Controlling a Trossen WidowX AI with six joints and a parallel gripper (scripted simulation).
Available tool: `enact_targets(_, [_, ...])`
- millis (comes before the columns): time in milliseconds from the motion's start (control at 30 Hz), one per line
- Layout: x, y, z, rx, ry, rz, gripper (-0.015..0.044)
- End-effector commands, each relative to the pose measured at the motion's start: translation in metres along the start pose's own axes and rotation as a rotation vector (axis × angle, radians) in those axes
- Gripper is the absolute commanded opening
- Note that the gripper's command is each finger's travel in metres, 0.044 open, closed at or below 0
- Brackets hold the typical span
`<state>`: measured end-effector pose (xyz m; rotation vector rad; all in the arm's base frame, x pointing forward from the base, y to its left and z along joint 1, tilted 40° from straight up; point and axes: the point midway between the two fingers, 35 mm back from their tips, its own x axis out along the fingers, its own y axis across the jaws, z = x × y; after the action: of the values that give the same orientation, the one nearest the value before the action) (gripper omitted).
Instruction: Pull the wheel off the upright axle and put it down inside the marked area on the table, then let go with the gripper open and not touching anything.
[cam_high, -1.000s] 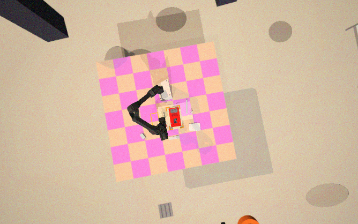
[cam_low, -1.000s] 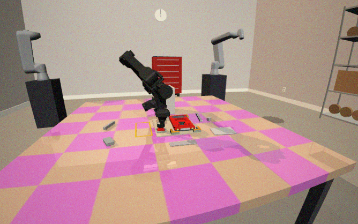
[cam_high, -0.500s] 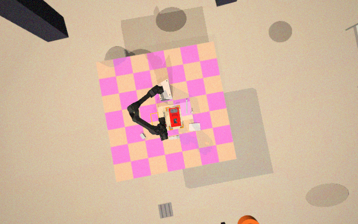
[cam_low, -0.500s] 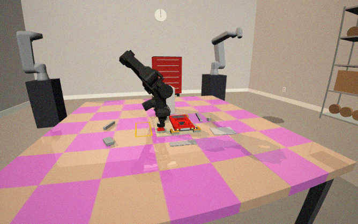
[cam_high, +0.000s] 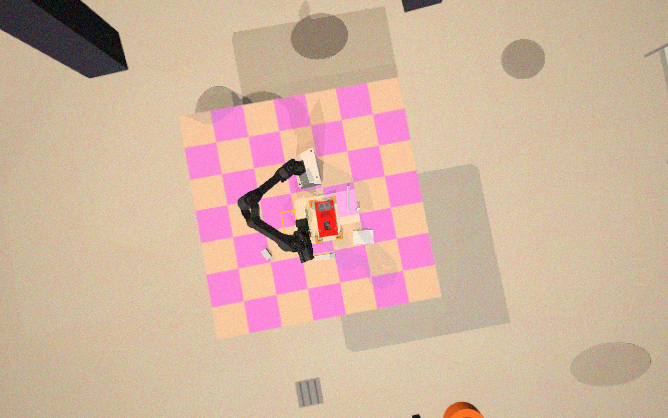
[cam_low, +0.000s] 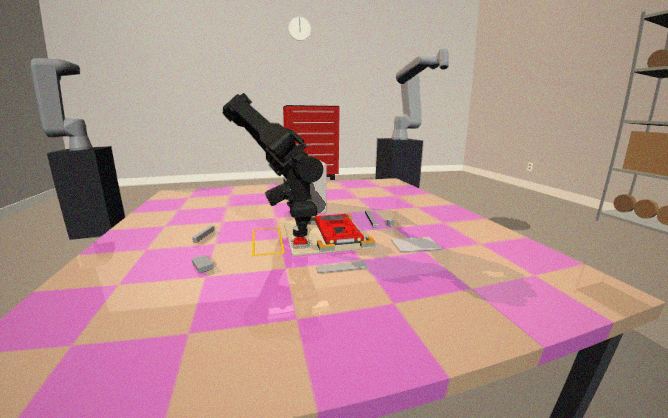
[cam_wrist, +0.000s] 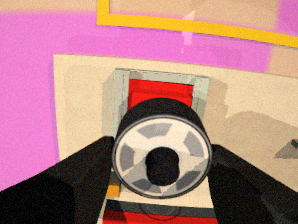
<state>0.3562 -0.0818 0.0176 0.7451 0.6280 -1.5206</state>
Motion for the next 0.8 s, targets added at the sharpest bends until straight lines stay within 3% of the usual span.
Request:
enact_targets(0, [-0.0043,0.0013,-0.0003,0.002,0.001,0.006,0.0000])
enact_targets(767, [-0.0119,0.0014,-0.0005,0.001,0.000,0.006,0.0000])
